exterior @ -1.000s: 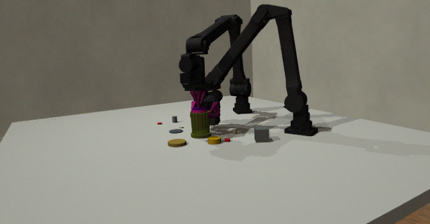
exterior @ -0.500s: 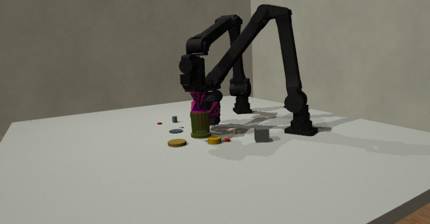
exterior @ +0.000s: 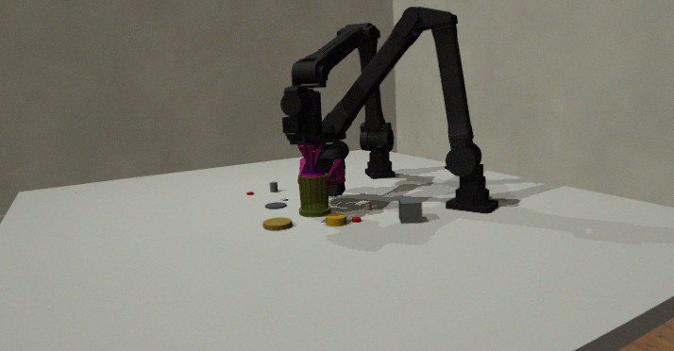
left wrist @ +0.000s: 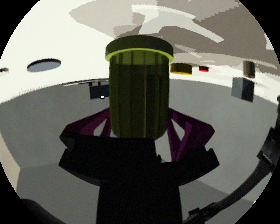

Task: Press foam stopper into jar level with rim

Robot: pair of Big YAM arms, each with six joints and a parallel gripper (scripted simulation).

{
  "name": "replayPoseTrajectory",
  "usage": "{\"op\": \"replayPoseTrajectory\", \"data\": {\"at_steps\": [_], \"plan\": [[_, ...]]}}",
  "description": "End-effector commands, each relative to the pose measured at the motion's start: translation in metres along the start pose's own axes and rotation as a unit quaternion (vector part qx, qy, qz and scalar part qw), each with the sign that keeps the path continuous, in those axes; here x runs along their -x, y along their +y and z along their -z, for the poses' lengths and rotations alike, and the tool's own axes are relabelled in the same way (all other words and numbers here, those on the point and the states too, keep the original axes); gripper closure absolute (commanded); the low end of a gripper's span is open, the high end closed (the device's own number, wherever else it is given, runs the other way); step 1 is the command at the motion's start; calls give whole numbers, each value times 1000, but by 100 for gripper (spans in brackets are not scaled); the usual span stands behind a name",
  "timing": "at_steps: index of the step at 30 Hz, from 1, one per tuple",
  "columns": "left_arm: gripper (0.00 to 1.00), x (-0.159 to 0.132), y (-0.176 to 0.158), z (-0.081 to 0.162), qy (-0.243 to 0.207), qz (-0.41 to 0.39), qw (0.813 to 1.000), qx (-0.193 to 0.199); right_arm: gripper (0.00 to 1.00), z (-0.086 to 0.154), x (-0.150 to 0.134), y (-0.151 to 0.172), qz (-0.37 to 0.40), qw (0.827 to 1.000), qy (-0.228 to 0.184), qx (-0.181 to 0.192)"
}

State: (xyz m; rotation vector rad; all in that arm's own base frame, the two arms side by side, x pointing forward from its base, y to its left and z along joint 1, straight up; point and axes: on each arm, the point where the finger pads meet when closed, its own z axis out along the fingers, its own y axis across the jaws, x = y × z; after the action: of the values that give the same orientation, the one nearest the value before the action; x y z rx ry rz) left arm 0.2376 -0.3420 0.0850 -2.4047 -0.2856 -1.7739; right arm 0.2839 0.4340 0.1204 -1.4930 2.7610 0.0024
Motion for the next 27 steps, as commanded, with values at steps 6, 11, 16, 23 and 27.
{"op": "replayPoseTrajectory", "data": {"at_steps": [6, 11, 16, 23, 27], "plan": [[36, -7, 5, 6, 0, 22, 1000, 10, 100, -18, 1, -5, 0, 1000, 10, -1], [36, -7, 5, 6, 0, 22, 1000, 10, 100, -21, 0, -5, 0, 1000, 11, -1], [36, -7, 5, 6, 0, 22, 1000, 10, 100, -23, 0, -5, 0, 1000, 12, -1], [36, -7, 5, 6, 0, 22, 1000, 10, 100, -27, 0, -5, 0, 1000, 14, -1], [36, -7, 5, 6, 0, 22, 1000, 10, 100, -29, -1, -5, 0, 1000, 15, -1]]}}
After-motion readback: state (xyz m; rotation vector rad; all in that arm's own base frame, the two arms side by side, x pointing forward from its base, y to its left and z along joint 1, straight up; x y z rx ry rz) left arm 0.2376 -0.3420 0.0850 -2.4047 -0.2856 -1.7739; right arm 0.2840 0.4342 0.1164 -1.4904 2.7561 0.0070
